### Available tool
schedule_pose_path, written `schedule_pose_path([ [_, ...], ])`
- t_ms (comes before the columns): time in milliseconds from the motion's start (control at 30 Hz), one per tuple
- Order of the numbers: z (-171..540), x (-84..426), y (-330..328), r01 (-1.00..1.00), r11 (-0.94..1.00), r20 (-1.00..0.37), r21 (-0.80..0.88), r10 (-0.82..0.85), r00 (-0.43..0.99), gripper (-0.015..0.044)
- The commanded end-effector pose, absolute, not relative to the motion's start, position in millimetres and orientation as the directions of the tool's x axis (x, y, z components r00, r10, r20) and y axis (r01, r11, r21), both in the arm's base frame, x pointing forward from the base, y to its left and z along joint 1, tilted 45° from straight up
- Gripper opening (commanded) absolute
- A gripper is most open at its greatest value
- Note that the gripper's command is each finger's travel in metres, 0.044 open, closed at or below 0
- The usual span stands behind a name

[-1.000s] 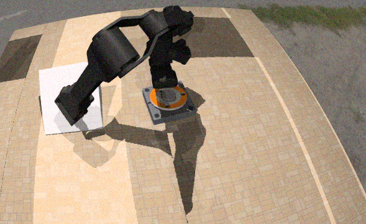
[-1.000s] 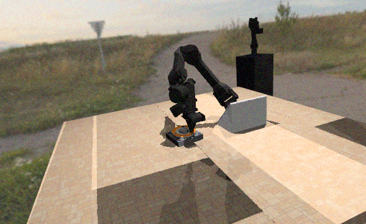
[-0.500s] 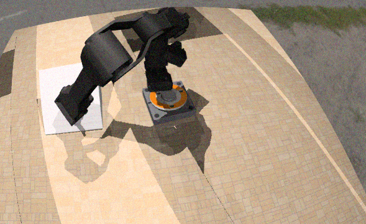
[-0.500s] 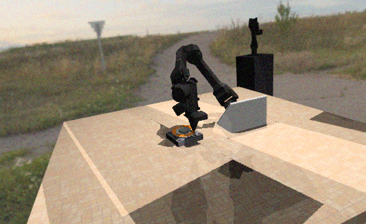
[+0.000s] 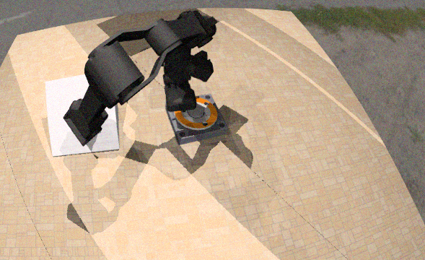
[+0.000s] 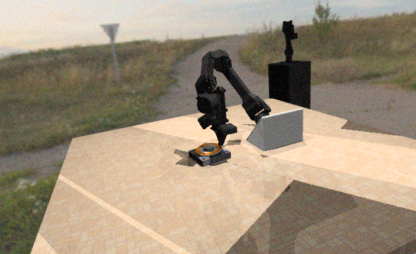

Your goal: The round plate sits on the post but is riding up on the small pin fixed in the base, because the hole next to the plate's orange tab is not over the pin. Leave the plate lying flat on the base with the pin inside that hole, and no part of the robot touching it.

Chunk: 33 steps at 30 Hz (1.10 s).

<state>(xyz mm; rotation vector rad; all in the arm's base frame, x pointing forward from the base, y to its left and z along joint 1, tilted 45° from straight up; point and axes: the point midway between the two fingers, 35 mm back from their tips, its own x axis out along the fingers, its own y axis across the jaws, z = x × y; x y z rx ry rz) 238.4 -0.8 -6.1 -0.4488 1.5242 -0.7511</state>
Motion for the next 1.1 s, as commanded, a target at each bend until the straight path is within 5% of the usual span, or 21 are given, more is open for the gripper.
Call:
schedule_pose_path([
  [0, -3, 234, -5, 0.151, 0.702, -0.718, -0.696, -0.687, -0.115, 0.0000],
  [1067, 35, 235, 15, 0.150, 0.703, -0.718, -0.695, -0.686, -0.116, 0.0000],
])
